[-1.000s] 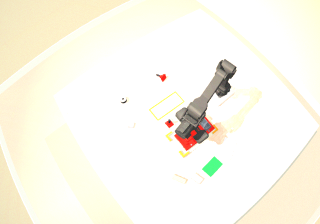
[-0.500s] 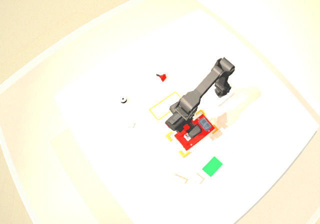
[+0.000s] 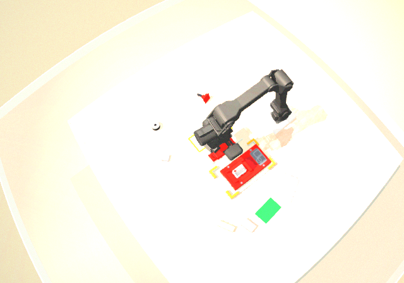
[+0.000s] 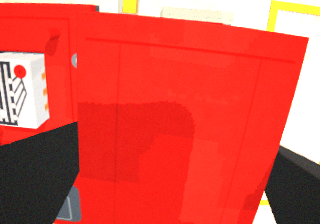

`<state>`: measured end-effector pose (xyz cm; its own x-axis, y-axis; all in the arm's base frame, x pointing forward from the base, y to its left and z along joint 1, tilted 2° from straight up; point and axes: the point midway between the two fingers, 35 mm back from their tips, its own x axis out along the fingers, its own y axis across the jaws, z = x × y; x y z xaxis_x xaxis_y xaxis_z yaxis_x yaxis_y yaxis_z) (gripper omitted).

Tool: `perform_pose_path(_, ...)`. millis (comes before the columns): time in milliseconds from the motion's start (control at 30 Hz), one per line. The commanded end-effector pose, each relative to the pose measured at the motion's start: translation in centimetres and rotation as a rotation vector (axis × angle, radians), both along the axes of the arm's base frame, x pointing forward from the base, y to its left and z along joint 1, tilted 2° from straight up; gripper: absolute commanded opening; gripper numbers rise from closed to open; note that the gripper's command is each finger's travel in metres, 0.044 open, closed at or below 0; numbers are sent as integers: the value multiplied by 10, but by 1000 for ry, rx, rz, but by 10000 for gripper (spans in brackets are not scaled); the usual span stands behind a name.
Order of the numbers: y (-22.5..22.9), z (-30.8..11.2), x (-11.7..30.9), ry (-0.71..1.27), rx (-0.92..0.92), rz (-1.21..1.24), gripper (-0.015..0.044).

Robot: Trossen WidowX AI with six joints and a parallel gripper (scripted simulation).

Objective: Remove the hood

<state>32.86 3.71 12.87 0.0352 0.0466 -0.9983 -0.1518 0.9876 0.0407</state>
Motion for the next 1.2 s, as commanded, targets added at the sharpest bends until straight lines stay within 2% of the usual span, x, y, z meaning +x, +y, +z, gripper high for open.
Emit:
perform_pose_path(0,-14,1,1,-1,1,7,0)
perform_pose_path(700,-112,1,-6,-9,-10,34,0)
perform_pose_path(1167,-115,-6,-5,-9,-10,35,0)
